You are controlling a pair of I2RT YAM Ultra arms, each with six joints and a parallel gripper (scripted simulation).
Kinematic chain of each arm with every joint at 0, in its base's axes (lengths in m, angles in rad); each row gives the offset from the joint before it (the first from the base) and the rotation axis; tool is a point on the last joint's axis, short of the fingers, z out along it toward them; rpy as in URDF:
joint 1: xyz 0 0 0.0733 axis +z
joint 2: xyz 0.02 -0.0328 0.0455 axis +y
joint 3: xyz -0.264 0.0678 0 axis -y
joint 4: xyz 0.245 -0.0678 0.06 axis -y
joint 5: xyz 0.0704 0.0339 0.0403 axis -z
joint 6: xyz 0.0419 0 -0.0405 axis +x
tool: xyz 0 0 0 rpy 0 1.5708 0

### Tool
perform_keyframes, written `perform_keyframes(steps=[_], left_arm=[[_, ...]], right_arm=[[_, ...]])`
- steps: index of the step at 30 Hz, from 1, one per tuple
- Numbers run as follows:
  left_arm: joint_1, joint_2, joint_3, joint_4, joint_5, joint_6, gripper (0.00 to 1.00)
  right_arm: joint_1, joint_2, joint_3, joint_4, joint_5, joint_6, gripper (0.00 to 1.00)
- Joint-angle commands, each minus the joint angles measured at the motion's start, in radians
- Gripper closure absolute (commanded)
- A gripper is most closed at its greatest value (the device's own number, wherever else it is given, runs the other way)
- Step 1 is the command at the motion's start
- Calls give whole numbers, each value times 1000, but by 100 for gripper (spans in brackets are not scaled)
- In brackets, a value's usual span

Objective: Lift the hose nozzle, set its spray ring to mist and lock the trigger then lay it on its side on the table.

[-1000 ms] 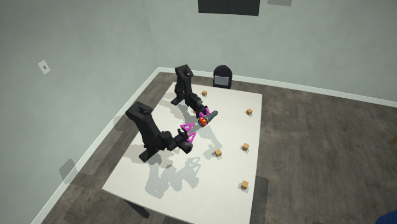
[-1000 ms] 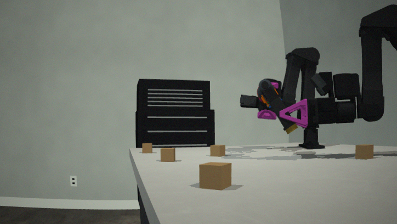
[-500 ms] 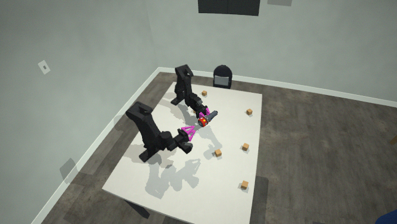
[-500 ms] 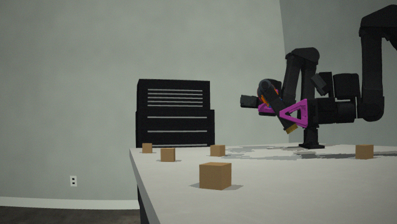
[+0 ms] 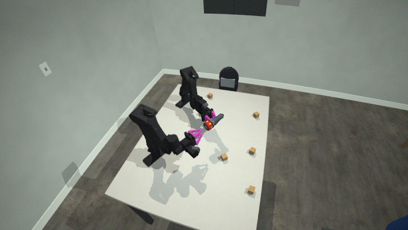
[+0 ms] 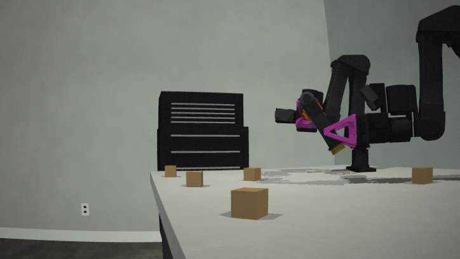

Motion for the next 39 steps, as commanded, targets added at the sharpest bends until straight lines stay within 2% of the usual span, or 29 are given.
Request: perform_keyframes(steps=[1,14,16,17,20,31,33,35,36,37,39], left_arm=[[-5,-35,43,110,0,-10,65],[-5,-35,43,110,0,-10,65],[-5,-35,43,110,0,-10,65],[-5,-35,43,110,0,-10,65],[-5,-35,43,110,0,-10,65],[-5,-35,43,110,0,-10,65],[-5,-35,43,110,0,-10,65],[-5,-35,43,110,0,-10,65],[-5,-35,43,110,0,-10,65],[-5,-35,43,110,0,-10,65],[-5,-35,43,110,0,-10,65]], right_arm=[[21,-44,66,-91,27,-7,62],[87,-162,338,-572,122,26,62],[87,-162,338,-572,122,26,62],[95,-179,353,-669,133,-5,62],[109,-225,448,-779,155,6,62],[168,-359,628,-1293,237,-35,62],[168,-359,628,-1293,237,-35,62],[181,-378,706,-1414,259,-53,62],[191,-347,707,-1477,275,-63,62],[213,-293,686,-1561,318,-85,62],[254,-286,742,-1607,428,-141,62]])
